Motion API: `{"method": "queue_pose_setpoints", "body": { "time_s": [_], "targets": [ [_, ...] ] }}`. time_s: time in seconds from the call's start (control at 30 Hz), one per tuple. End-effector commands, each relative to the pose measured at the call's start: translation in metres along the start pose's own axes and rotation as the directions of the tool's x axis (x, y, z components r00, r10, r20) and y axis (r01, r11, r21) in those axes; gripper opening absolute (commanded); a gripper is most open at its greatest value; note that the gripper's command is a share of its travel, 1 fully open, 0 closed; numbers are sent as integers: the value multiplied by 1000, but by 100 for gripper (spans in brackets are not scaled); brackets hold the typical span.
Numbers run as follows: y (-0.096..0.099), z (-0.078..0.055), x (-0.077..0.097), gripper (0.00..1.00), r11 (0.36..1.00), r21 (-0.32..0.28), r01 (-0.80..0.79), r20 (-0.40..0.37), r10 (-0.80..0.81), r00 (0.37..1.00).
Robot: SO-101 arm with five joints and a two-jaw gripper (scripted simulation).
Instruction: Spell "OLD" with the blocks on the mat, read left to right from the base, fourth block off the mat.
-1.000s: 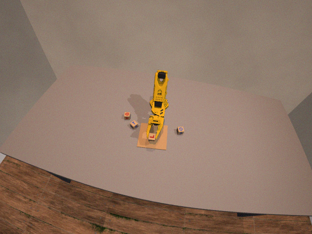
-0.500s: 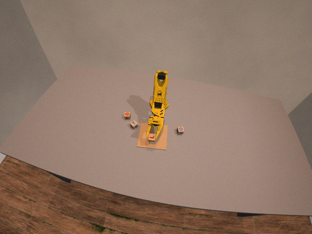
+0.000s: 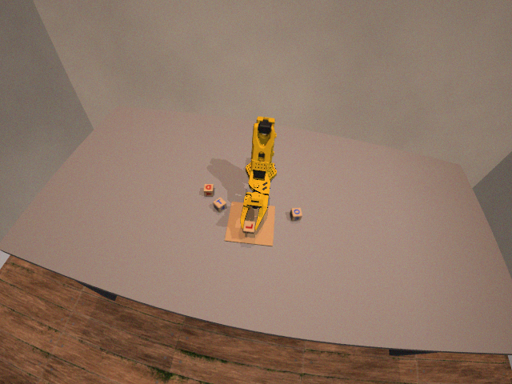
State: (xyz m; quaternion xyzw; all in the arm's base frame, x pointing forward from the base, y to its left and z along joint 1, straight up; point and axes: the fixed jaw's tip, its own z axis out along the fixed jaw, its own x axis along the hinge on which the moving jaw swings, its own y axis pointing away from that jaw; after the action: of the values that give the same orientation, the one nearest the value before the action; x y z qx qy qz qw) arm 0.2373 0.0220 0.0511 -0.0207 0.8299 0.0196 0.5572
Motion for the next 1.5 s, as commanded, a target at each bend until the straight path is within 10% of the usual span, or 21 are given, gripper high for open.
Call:
{"method": "queue_pose_setpoints", "body": {
  "time_s": [0.0,1.47],
  "targets": [
    [-1,3,-12,0,1000,3,2,64,-2,998],
    [-1,9,2,0,1000,3,2,64,-2,998]
  ]
}}
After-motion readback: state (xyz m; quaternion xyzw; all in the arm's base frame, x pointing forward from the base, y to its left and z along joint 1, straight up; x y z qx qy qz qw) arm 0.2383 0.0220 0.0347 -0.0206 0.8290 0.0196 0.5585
